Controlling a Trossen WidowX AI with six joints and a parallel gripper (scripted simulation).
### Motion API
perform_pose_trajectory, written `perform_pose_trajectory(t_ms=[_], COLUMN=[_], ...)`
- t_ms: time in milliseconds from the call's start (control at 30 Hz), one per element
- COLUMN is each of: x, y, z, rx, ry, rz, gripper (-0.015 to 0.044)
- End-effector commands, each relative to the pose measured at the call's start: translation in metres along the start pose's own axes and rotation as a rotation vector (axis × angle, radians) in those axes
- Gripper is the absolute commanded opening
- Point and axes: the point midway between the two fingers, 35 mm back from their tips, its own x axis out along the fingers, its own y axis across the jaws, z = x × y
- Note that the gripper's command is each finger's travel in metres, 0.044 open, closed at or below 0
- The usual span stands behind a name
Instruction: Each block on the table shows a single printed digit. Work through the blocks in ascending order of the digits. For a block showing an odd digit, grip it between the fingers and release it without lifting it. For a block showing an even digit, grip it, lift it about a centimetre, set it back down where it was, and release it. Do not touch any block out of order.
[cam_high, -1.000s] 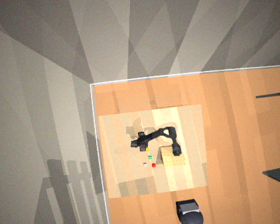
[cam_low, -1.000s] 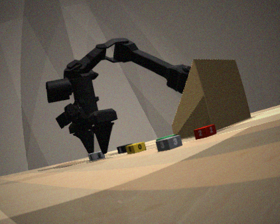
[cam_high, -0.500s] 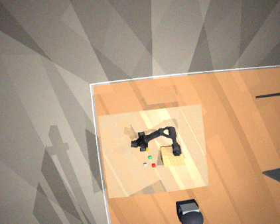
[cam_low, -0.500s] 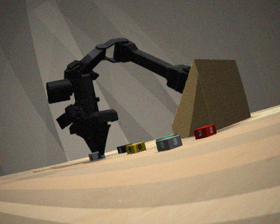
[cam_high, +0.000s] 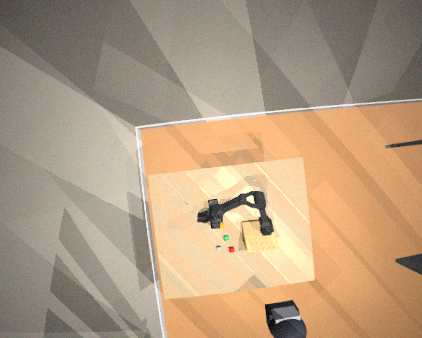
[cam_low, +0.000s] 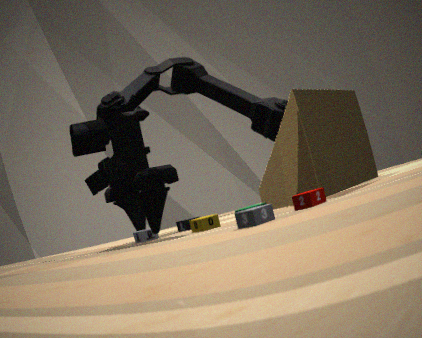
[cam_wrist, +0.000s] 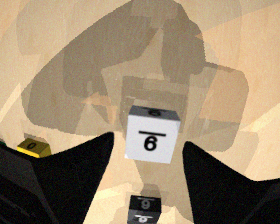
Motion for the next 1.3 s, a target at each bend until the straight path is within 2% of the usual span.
perform_pose_trajectory(t_ms=[0,67,200,333,567,733,900,1267], x=[0.001,0.001,-0.002,-0.035,-0.036,-0.060,-0.083,-0.119], y=[0.001,0.001,0.001,0.001,0.004,0.086,0.161,0.317], z=[-0.001,-0.001,-0.001,-0.001,0.000,0.020,0.017,-0.050], rx=[-0.006,-0.006,-0.006,-0.007,-0.007,-0.024,-0.039,-0.033], ry=[0.004,0.004,0.004,0.004,0.002,-0.022,-0.021,0.007], rz=[-0.003,-0.003,-0.003,-0.001,0.002,0.069,0.105,0.069], gripper=[0.0356,0.0400,0.0400,0.0400,0.0400,0.0400,0.0400,0.0400])
